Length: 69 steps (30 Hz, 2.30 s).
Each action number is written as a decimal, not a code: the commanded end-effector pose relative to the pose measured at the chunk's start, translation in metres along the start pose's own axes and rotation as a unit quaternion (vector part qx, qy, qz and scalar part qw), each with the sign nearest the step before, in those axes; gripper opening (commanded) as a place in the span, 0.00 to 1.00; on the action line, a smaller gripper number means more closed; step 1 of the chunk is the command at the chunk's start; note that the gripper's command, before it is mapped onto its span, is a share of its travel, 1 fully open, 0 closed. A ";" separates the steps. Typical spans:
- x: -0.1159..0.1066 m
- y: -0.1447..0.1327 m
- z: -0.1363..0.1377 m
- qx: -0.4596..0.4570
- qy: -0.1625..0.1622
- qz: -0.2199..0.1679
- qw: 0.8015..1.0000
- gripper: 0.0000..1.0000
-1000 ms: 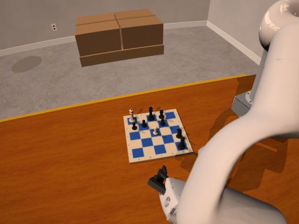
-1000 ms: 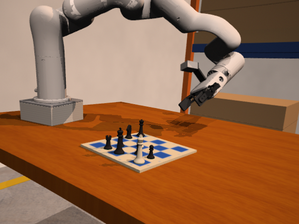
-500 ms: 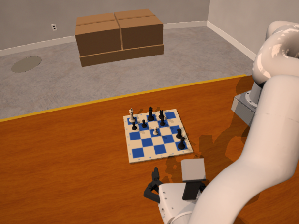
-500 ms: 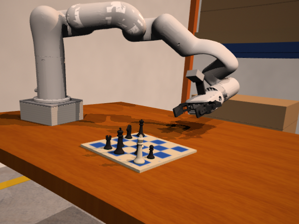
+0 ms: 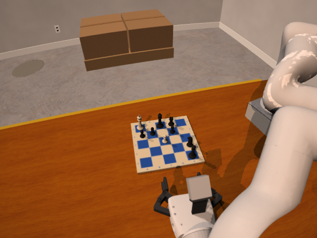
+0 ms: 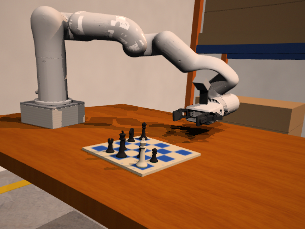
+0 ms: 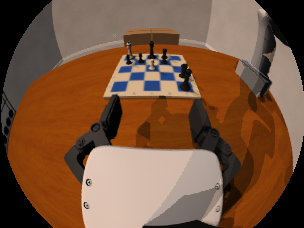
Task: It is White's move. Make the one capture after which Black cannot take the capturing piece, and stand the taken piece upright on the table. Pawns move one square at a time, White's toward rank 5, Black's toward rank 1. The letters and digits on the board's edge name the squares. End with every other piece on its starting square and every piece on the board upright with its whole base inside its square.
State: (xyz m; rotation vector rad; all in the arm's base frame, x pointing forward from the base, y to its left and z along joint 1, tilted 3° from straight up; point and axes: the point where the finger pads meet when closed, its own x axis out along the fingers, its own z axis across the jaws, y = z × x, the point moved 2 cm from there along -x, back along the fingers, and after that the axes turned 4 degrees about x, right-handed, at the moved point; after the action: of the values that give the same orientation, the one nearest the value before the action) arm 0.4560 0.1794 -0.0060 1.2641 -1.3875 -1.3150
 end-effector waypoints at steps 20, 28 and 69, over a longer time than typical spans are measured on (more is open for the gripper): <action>-0.001 0.001 -0.001 0.000 -0.002 0.003 1.000 1.00; -0.001 0.001 -0.001 0.000 -0.002 0.003 1.000 1.00; -0.007 0.055 -0.007 0.001 -0.003 0.001 1.000 1.00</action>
State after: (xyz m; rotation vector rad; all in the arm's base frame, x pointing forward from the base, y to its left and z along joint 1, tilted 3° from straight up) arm 0.4576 0.1815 0.0296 1.2498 -1.4042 -1.3184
